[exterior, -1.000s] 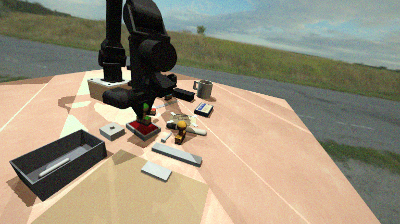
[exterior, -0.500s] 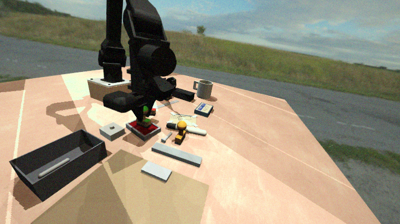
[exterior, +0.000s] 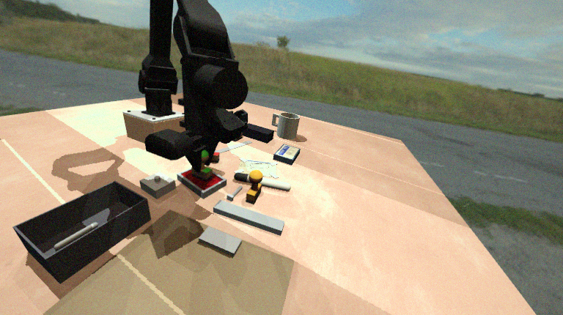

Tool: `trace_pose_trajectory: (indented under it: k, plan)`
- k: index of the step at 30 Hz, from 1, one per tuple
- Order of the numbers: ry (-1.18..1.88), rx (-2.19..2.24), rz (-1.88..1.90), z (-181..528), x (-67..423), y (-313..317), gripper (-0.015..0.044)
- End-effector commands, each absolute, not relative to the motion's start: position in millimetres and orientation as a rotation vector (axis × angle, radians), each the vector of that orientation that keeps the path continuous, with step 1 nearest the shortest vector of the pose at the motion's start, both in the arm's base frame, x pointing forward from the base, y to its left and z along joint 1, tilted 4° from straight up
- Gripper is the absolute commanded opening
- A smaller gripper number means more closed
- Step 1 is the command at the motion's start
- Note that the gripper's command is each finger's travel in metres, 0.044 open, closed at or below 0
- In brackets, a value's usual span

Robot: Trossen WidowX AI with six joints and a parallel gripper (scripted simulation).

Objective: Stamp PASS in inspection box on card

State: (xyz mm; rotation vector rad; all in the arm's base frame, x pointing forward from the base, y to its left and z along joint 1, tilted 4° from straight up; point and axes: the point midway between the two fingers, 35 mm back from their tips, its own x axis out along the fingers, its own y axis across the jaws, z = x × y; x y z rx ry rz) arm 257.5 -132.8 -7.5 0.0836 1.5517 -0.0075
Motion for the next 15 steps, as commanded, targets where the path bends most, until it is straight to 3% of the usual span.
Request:
trace_pose_trajectory:
  k: [1,15]
  plan:
    - [1.554,0.081,-0.010,-8.9,257.1,-133.0,0.0000]
    - [1.554,0.081,-0.010,-11.0,257.1,-132.9,0.0000]
